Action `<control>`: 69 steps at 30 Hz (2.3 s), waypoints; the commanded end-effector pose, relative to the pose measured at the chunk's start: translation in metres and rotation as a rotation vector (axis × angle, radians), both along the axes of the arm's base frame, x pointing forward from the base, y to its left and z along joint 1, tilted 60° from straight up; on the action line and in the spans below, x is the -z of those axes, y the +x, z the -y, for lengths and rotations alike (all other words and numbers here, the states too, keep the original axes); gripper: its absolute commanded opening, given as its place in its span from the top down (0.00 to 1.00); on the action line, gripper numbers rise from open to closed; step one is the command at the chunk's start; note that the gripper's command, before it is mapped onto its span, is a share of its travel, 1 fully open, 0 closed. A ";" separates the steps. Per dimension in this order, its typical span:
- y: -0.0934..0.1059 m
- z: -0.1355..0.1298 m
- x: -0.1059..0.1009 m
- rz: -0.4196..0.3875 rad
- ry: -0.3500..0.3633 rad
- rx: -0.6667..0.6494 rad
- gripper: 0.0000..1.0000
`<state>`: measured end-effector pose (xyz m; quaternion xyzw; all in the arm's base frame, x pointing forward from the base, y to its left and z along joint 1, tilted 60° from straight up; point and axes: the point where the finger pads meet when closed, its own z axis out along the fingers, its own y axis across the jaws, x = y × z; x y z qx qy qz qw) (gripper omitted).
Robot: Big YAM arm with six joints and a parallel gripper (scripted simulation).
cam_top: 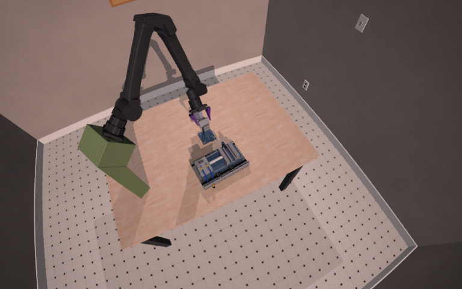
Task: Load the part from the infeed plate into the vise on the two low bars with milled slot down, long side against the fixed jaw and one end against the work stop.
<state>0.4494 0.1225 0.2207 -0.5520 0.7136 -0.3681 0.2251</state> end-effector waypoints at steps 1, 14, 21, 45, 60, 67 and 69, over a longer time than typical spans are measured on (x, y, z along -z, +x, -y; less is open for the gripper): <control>0.003 -0.009 -0.005 0.020 0.016 -0.003 0.19; 0.004 -0.009 -0.001 0.015 0.013 -0.003 0.19; 0.004 -0.009 -0.005 0.023 0.017 -0.003 0.19; 0.003 0.002 -0.005 0.028 0.033 -0.029 0.19; 0.002 0.003 -0.007 0.042 0.075 -0.080 0.19; 0.002 0.003 -0.007 0.048 0.102 -0.116 0.19; 0.002 0.003 -0.007 0.050 0.111 -0.127 0.19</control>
